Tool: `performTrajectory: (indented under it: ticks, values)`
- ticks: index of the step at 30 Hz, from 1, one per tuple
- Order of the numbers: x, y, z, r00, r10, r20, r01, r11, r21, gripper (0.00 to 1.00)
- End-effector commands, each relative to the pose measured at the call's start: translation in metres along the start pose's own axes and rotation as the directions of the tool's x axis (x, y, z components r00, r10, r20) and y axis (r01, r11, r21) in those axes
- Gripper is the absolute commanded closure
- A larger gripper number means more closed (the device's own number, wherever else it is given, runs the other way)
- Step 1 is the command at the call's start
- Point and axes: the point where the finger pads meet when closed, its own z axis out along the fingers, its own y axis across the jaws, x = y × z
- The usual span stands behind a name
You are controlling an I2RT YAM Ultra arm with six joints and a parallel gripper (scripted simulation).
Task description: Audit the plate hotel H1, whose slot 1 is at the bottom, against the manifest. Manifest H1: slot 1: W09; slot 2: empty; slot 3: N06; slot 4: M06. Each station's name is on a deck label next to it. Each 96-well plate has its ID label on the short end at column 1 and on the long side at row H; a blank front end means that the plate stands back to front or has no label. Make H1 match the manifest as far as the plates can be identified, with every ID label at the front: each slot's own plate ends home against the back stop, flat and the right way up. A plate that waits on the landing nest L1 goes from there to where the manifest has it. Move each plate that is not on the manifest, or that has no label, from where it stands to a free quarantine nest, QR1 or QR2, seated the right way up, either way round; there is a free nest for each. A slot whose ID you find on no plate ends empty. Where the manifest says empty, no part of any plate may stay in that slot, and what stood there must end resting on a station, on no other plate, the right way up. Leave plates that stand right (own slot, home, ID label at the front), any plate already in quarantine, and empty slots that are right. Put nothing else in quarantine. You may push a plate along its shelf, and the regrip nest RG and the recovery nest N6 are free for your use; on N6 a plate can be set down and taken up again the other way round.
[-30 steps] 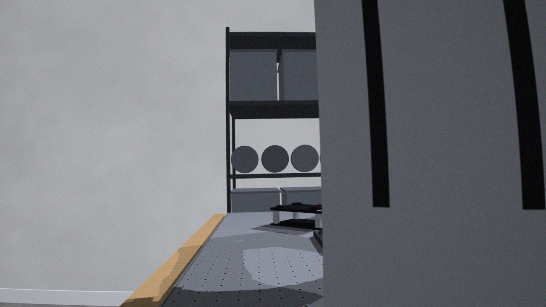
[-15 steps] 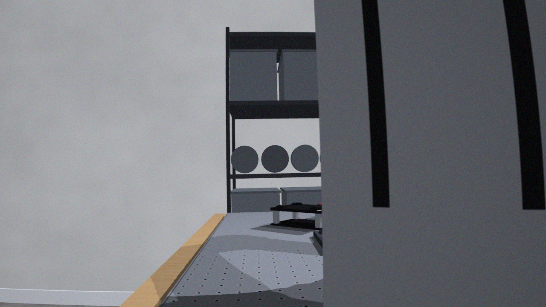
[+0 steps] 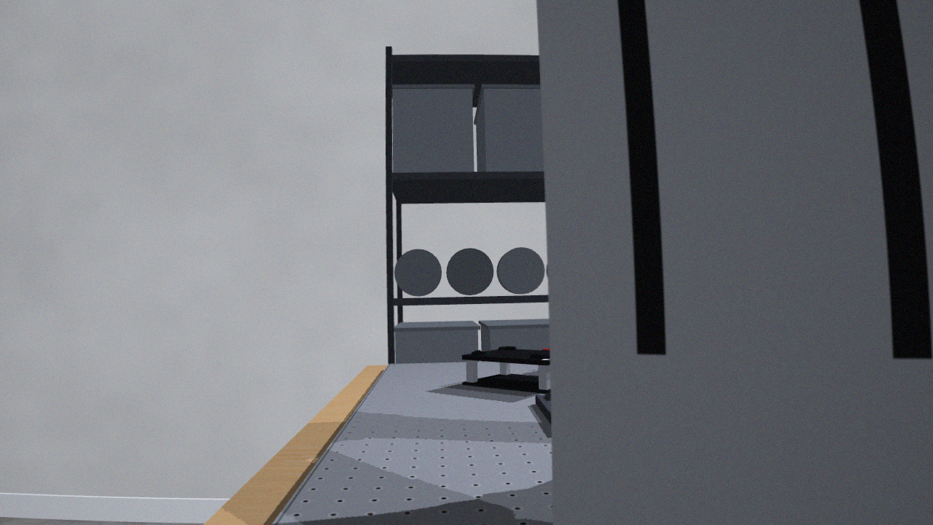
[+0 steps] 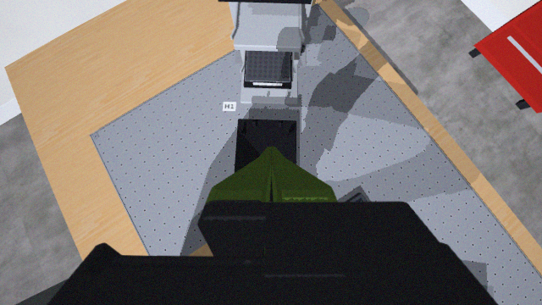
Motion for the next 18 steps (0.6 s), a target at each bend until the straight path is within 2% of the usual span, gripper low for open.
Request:
performTrajectory:
  ticks: [1,4,5,7,10,18]
  values:
    - [-0.021,0.006,0.002,0.999,0.040,0.035,-0.041,0.999,0.024,1.00]
    - [-0.022,0.012,0.003,0.999,0.041,0.035,-0.042,0.999,0.023,1.00]
    - [-0.019,0.013,0.001,1.000,0.025,0.014,-0.026,0.999,0.022,0.00]
    - [-0.031,0.008,-0.009,0.998,0.047,0.043,-0.048,0.999,0.023,0.00]
    - [-0.033,0.008,-0.012,0.998,0.047,0.043,-0.048,0.999,0.023,0.00]
    - [-0.051,0.008,-0.032,0.998,0.049,0.042,-0.050,0.999,0.022,0.00]
